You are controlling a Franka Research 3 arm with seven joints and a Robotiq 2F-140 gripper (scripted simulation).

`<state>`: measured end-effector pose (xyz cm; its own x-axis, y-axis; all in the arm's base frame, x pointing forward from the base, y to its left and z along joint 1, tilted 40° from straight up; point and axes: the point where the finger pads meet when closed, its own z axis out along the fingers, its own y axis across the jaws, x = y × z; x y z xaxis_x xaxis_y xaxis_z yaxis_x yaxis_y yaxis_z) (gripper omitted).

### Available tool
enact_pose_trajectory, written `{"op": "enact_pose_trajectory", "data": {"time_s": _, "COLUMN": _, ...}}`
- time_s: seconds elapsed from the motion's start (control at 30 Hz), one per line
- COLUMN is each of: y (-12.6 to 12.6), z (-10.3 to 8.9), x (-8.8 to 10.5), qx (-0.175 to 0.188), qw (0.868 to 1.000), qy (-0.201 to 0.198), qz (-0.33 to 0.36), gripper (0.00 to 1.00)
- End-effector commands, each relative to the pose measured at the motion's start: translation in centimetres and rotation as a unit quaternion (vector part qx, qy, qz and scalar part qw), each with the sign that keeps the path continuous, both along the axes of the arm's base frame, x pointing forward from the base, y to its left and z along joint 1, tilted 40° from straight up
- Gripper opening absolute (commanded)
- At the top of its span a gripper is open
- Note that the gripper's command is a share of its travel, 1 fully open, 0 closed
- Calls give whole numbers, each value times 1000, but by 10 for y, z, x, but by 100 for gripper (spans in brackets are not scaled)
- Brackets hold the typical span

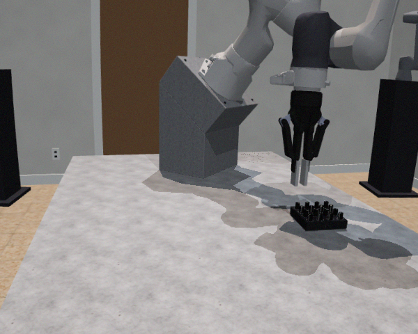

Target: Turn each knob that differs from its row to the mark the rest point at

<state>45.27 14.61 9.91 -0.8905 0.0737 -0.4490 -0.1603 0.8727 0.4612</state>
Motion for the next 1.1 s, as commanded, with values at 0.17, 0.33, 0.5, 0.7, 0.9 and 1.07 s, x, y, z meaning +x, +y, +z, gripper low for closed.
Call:
{"op": "enact_pose_trajectory", "data": {"time_s": 0.17, "y": 1, "z": 1, "x": 1, "qx": 5, "qw": 1000, "qy": 4, "qz": -6, "gripper": 12}}
{"op": "enact_pose_trajectory", "data": {"time_s": 0.33, "y": 1, "z": 1, "x": 1, "qx": 5, "qw": 1000, "qy": 4, "qz": -6, "gripper": 12}}
{"op": "enact_pose_trajectory", "data": {"time_s": 0.5, "y": 1, "z": 1, "x": 1, "qx": 5, "qw": 1000, "qy": 4, "qz": -6, "gripper": 12}}
{"op": "enact_pose_trajectory", "data": {"time_s": 0.7, "y": 2, "z": 0, "x": 2, "qx": 5, "qw": 1000, "qy": 4, "qz": -6, "gripper": 12}}
{"op": "enact_pose_trajectory", "data": {"time_s": 0.9, "y": 4, "z": -3, "x": 4, "qx": 5, "qw": 1000, "qy": 4, "qz": -6, "gripper": 12}}
{"op": "enact_pose_trajectory", "data": {"time_s": 1.07, "y": 7, "z": -7, "x": 6, "qx": 5, "qw": 1000, "qy": 4, "qz": -6, "gripper": 12}}
